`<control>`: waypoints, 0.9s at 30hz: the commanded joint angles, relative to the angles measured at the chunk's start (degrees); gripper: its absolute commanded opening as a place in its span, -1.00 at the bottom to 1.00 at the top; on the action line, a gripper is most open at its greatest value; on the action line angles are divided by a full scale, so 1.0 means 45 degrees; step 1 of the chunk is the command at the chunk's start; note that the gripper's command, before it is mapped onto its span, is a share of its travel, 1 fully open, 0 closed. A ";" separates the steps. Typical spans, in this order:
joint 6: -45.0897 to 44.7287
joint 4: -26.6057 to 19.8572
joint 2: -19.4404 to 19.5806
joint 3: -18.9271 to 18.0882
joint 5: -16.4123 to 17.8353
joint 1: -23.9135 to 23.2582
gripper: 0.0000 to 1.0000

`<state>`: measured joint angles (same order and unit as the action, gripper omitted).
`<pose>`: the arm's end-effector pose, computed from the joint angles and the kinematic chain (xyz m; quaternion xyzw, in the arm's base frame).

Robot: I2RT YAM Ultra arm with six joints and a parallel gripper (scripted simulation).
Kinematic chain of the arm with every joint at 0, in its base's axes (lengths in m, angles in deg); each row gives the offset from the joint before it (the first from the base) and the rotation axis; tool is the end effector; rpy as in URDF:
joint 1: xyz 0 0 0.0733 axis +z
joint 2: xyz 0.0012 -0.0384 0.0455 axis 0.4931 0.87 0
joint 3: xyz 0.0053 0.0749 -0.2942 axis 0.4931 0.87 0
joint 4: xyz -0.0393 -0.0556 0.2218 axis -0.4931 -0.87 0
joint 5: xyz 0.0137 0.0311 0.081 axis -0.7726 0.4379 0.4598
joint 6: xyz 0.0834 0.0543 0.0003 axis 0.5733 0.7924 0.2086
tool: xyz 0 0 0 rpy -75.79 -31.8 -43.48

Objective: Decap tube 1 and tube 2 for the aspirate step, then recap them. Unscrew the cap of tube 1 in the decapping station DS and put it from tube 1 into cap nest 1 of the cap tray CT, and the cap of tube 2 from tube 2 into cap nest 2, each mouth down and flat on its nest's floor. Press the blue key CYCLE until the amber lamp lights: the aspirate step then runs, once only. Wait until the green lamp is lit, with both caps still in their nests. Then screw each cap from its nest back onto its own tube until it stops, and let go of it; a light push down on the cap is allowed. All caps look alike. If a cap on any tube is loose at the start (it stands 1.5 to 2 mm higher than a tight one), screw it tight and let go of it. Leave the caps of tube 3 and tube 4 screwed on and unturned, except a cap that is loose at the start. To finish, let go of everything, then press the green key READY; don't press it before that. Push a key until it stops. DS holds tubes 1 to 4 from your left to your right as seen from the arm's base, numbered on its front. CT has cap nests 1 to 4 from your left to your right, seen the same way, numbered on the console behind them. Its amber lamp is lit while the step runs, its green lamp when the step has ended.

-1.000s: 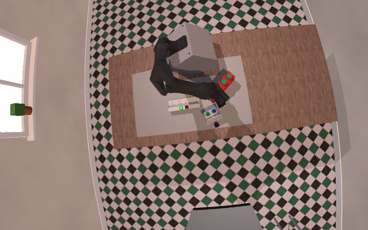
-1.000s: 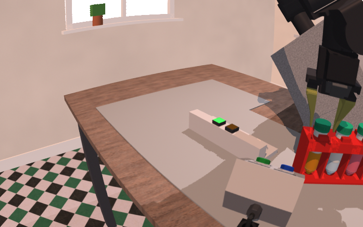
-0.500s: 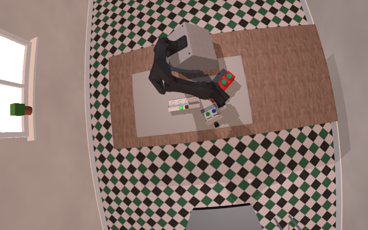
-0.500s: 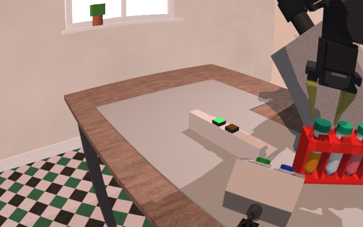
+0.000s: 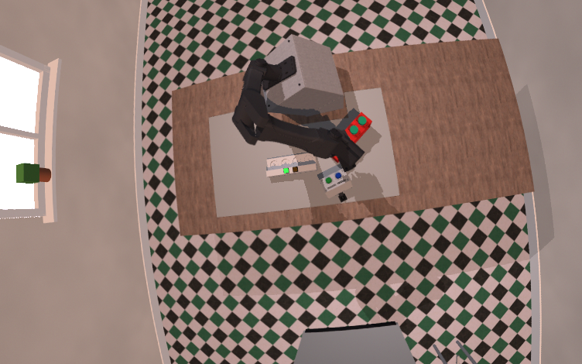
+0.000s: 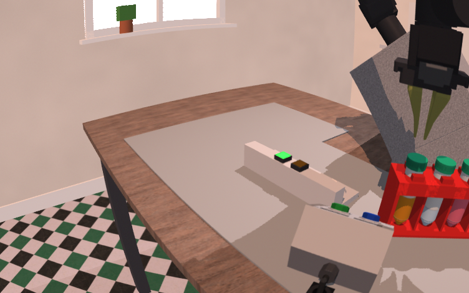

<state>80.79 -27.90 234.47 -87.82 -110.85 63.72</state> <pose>0.3189 0.1557 -0.0528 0.1704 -0.9238 0.3415 0.0289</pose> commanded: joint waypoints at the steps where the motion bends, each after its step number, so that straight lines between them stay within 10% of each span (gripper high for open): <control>1: -0.0098 -0.0356 -0.0087 -0.0895 -0.0299 -0.0530 -1.00; 18: -0.3644 -0.0116 0.1697 -0.4612 -0.1048 -0.3425 -1.00; 27: -0.3675 -0.0114 0.1723 -0.4656 -0.1052 -0.3450 -1.00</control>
<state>64.83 -28.47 242.71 -108.52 -115.57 46.98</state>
